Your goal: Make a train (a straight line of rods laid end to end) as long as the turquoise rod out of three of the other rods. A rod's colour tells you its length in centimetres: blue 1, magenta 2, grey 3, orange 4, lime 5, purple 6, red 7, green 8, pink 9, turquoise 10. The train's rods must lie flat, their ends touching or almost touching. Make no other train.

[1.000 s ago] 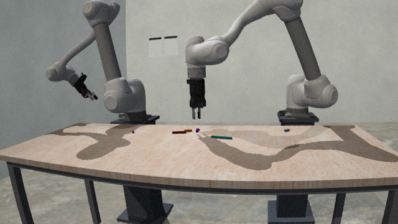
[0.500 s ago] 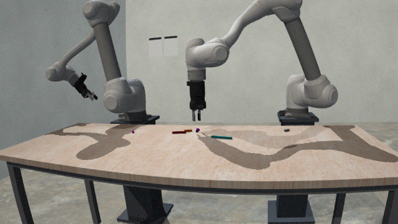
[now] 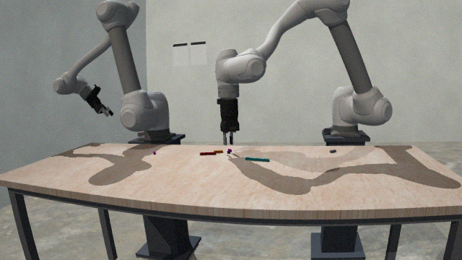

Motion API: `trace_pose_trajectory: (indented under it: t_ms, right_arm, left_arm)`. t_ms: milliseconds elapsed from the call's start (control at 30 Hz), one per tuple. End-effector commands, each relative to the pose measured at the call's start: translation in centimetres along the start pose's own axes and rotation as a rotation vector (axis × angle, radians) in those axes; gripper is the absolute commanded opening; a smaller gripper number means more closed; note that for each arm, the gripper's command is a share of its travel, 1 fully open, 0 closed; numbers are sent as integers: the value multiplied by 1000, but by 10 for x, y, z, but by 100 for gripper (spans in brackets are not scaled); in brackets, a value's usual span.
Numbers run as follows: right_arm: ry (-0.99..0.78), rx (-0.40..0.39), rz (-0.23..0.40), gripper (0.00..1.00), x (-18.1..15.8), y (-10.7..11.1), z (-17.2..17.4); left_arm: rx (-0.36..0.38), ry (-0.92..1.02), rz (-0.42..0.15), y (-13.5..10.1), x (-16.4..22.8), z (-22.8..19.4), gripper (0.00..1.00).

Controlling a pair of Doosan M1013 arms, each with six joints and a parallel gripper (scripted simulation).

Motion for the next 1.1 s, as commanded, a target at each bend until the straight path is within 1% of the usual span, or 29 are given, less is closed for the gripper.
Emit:
trace_pose_trajectory:
  t_ms: [0, 200, 533, 1067]
  right_arm:
    - [0, -1, 0, 100, 0, 0, 0]
    - [0, -1, 0, 100, 0, 0, 0]
    - [0, -1, 0, 100, 0, 0, 0]
    - [0, -1, 0, 100, 0, 0, 0]
  left_arm:
    - [0, 0, -2, -3, 0, 0, 54]
    - [0, 0, -2, -11, -1, 0, 54]
    - [0, 0, -2, -18, -1, 0, 54]
    - [0, 0, -2, -20, -1, 0, 54]
Point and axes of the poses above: on each arm, the point where the finger pads meet when closed, its own y axis back along the fingers, its own x axis across the jaws, z = x × y, the point moved 4 cm from there along y, back along the fingers, and after that the axes turned 11 degrees about y, right-handed, at the moved point
